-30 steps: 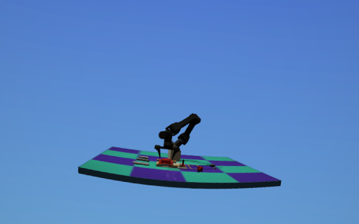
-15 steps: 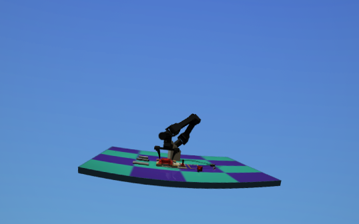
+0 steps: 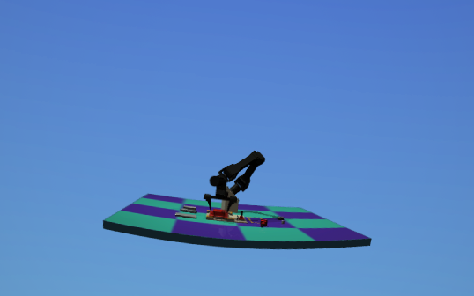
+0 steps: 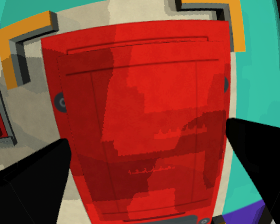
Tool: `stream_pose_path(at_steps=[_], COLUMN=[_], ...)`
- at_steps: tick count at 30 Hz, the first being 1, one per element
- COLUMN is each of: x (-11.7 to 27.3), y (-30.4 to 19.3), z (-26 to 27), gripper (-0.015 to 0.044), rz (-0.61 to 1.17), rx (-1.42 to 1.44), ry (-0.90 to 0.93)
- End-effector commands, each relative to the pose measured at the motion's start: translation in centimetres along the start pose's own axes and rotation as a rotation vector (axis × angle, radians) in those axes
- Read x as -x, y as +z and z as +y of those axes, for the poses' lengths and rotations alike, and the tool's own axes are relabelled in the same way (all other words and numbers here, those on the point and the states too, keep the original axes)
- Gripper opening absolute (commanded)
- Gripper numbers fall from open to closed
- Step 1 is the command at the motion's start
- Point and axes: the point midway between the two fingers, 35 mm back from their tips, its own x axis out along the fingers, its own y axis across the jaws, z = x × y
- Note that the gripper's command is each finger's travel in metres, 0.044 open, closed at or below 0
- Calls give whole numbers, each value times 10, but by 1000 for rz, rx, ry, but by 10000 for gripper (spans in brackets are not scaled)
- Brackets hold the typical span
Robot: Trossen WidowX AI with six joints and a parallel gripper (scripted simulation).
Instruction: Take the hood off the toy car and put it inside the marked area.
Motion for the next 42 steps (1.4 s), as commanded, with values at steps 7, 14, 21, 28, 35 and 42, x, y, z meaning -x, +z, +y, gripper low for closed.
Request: stream_pose_path(at_steps=[7, 14, 21, 28, 35, 42], x=[0, 0, 2, 7, 12, 16], y=[0, 0, 0, 0, 0, 0], z=[0, 0, 0, 0, 0, 0], gripper=[341, 295, 111, 0, 0, 0], rz=[0, 0, 0, 0, 0, 0], rx=[0, 0, 0, 0, 0, -1], ry=[0, 0, 0, -1, -1, -1])
